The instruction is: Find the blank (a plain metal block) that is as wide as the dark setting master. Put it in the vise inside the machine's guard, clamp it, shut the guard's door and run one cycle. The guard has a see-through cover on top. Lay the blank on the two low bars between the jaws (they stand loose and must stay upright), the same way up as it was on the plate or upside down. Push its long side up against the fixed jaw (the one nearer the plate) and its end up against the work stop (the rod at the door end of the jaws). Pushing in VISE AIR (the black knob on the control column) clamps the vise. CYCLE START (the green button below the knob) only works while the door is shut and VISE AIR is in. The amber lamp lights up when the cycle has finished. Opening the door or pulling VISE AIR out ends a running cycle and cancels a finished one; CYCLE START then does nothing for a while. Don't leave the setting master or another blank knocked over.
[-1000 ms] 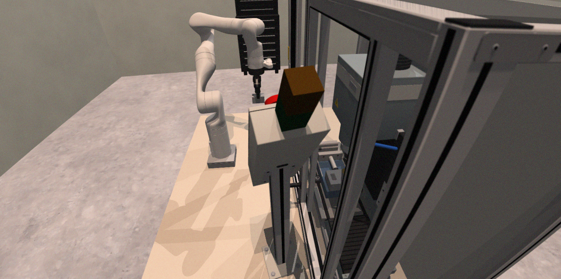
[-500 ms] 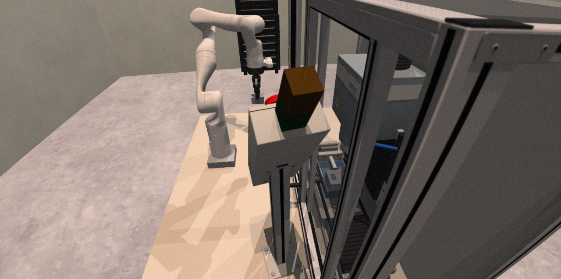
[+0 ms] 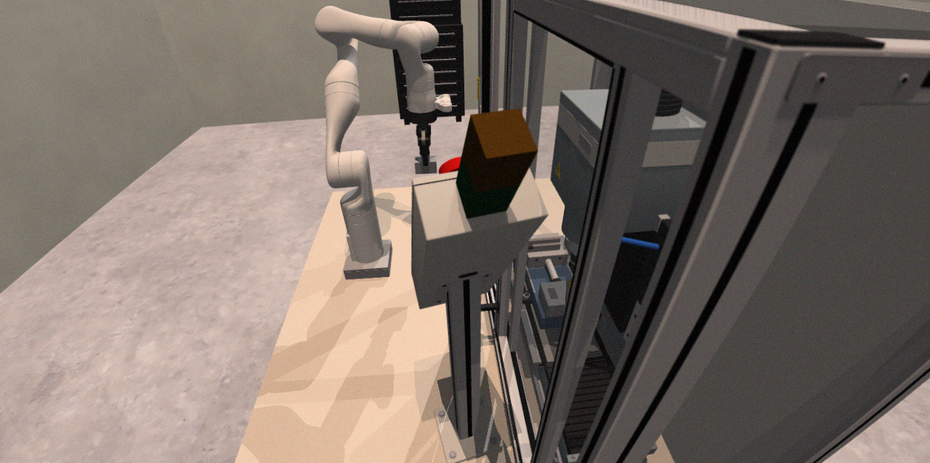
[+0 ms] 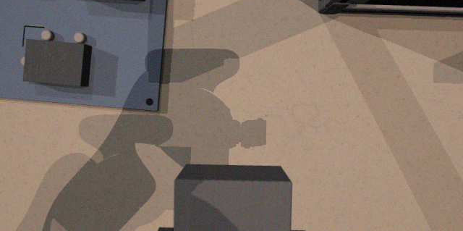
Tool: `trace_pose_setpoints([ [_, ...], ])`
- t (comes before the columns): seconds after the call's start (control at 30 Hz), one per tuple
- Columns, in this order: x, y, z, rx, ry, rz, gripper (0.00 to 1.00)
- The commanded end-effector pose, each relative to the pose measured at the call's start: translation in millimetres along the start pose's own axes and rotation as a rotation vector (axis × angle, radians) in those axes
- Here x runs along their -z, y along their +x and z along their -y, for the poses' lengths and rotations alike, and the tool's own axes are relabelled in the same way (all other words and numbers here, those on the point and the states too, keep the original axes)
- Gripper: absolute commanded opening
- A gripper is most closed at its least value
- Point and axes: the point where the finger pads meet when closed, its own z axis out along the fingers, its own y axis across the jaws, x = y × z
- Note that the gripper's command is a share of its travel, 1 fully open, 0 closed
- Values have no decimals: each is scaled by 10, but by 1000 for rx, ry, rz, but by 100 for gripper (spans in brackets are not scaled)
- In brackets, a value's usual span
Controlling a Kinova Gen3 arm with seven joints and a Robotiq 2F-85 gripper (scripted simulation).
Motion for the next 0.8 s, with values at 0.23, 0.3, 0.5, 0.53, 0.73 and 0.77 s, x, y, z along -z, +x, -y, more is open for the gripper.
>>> trace_pose_setpoints([
  [0.23, 120, 43, -232, 5, 8, -12, 10],
  [0.3, 120, 43, -232, 5, 8, -12, 10],
  [0.5, 263, 27, -556, 3, 9, -11, 10],
  [0.53, 303, 30, -648, 5, 8, -12, 10],
  [0.73, 303, 30, -648, 5, 8, -12, 10],
  [0.77, 303, 30, -648, 5, 8, -12, 10],
])
